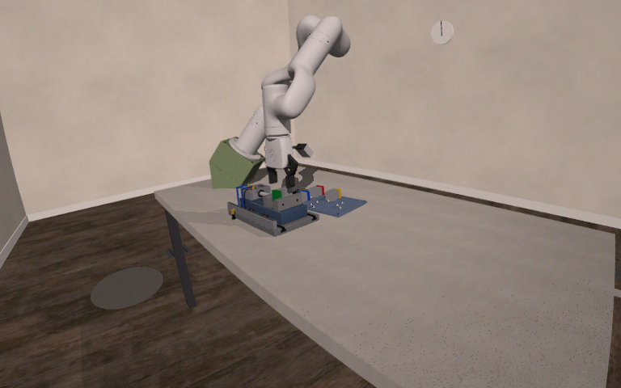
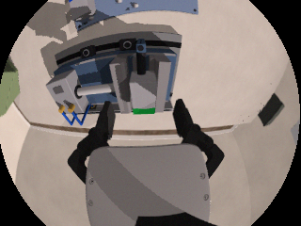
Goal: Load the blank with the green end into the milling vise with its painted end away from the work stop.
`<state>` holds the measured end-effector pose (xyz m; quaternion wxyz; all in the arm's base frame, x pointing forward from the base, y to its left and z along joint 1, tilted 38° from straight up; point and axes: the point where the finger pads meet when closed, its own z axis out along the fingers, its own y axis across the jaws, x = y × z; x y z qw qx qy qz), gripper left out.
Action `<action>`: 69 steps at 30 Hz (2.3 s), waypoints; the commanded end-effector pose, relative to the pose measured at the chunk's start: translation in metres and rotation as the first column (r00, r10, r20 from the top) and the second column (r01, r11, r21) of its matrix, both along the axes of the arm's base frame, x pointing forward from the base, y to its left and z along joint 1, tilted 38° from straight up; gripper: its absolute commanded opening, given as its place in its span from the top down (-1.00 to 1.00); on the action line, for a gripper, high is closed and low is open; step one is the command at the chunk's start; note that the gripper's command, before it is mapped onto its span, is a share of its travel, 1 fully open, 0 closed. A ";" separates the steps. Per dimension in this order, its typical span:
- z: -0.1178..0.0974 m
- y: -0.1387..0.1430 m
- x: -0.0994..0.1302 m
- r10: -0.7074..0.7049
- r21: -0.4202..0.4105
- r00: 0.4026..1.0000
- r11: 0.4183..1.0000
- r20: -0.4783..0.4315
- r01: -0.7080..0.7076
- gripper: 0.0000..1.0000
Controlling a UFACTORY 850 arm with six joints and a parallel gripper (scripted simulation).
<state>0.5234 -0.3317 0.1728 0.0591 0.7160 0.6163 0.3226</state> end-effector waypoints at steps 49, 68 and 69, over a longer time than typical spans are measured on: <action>0.077 -0.031 -0.052 -0.001 -0.001 1.000 1.000 0.001 0.001 -1.00; 0.070 -0.028 -0.047 -0.001 -0.001 1.000 1.000 0.001 0.001 -1.00; 0.070 -0.028 -0.047 -0.001 -0.001 1.000 1.000 0.001 0.001 -1.00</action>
